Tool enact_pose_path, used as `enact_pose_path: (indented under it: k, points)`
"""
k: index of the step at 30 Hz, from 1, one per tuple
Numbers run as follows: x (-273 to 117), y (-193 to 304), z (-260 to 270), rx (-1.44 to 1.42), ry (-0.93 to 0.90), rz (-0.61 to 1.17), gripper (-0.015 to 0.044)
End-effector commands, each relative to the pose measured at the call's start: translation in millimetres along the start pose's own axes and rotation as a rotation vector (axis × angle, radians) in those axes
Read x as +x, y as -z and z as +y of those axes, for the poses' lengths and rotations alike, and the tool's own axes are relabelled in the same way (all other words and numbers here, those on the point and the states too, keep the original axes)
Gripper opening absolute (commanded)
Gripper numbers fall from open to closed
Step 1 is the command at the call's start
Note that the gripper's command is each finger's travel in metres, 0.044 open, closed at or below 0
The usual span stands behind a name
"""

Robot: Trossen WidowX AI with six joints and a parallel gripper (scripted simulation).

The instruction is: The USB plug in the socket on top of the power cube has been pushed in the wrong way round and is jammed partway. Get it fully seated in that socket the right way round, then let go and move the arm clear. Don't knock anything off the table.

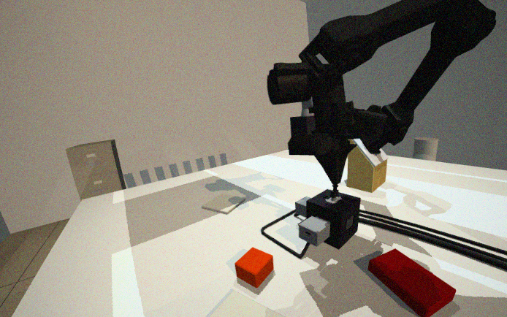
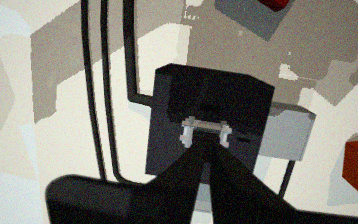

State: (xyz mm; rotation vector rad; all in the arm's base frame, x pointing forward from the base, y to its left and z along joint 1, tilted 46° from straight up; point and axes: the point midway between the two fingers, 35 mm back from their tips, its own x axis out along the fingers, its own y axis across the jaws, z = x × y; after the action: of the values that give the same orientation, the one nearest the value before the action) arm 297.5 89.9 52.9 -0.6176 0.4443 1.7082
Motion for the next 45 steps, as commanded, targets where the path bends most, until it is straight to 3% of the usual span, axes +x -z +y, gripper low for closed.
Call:
enact_pose_path:
  k: [1, 45]
  points:
    - [0.8, -0.3, -0.3, 0.004, 0.002, -0.004, 0.0]
    - [6.0, 0.2, -0.3, 0.004, 0.002, -0.004, 0.0]
